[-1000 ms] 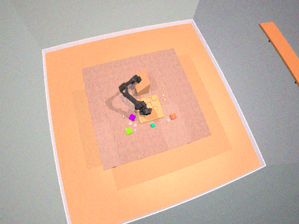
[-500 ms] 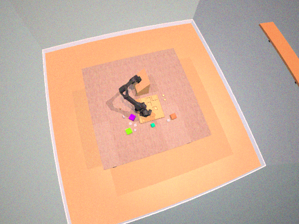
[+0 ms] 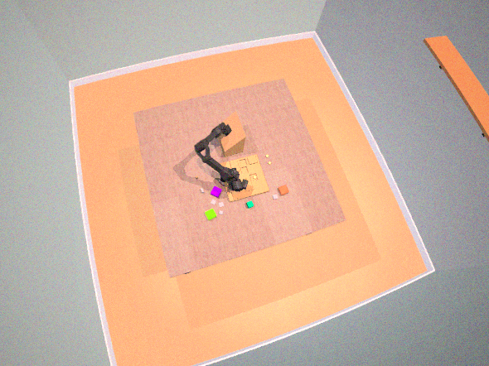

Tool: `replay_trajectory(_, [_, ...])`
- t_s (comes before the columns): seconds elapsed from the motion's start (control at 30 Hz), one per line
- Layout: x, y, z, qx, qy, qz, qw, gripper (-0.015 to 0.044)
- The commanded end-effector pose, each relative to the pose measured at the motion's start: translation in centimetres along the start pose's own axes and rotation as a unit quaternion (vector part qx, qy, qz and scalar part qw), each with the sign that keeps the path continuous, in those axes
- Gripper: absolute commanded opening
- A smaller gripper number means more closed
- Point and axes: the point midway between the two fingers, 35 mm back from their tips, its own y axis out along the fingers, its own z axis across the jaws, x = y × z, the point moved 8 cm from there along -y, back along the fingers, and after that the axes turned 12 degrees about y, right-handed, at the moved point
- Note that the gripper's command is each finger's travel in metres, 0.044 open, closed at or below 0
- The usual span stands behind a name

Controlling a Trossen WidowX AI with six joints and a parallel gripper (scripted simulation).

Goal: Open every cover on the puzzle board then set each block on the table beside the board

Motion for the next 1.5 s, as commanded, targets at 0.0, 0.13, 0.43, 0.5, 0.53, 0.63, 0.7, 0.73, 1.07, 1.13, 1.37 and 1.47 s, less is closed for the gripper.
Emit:
replay_trajectory(0.0, [-0.1,0.2,0.0,-0.003,-0.002,0.0,1.0,0.0])
replay_trajectory(0.13, [0.1,0.4,0.1,-0.003,-0.002,0.0,1.0,0.0])
replay_trajectory(0.43, [0.5,0.5,0.5,-0.003,-0.001,0.0,1.0,0.0])
replay_trajectory(0.5, [0.5,0.4,0.5,-0.002,-0.001,0.0,1.0,0.0])
replay_trajectory(0.53, [0.5,0.3,0.5,-0.002,-0.001,0.0,1.0,0.0])
replay_trajectory(0.63, [0.4,0.0,0.5,-0.002,0.0,0.0,1.0,0.0])
replay_trajectory(0.7, [0.4,-0.2,0.4,-0.002,0.0,0.0,1.0,0.0])
replay_trajectory(0.73, [0.4,-0.4,0.4,-0.002,0.0,0.0,1.0,0.0])
replay_trajectory(1.07, [0.3,-4.4,0.5,-0.001,0.0,0.002,1.0,0.0144])
replay_trajectory(1.13, [0.3,-5.6,0.5,-0.001,0.001,0.001,1.0,0.0144])
replay_trajectory(1.37, [0.3,-5.5,0.4,-0.001,0.001,0.001,1.0,0.0144])
replay_trajectory(1.47, [0.3,-4.7,0.4,-0.001,0.001,0.001,1.0,0.0144])
